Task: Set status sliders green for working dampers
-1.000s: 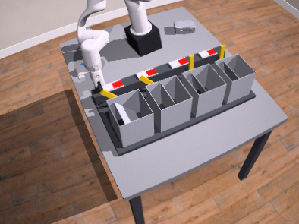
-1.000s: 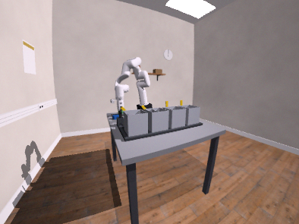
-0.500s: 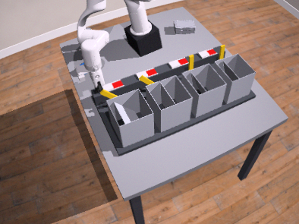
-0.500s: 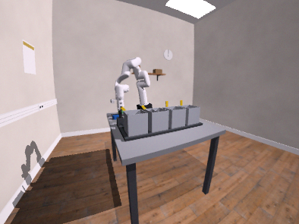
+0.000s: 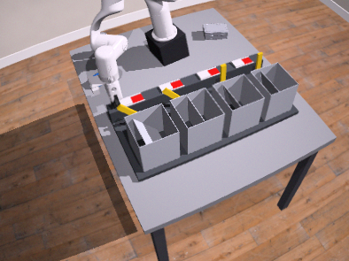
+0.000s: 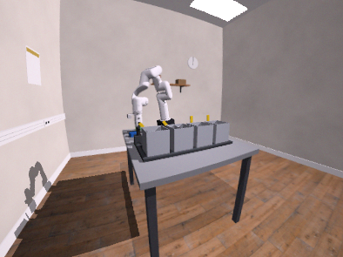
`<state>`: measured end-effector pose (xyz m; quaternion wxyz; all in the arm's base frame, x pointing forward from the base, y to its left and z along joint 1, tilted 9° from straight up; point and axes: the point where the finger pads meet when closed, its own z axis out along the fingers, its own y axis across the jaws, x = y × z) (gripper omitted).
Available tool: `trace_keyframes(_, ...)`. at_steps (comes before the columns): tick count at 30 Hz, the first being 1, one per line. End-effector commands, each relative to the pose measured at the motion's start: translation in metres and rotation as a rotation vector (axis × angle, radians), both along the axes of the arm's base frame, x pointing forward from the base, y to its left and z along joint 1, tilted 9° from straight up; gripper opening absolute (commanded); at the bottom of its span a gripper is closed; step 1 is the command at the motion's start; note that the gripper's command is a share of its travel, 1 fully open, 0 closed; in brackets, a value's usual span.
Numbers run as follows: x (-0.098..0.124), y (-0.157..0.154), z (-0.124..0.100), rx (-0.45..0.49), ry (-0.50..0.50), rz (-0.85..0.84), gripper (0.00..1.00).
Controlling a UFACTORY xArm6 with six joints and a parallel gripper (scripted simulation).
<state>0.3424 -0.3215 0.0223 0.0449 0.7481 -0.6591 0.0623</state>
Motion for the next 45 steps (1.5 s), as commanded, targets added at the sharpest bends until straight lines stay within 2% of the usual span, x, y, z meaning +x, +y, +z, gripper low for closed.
trace_keyframes(1,0.001,0.000,0.001,-0.003,-0.003,0.000,0.00)
trace_keyframes(45,-0.001,0.014,-0.001,-0.003,-0.003,0.000,0.00)
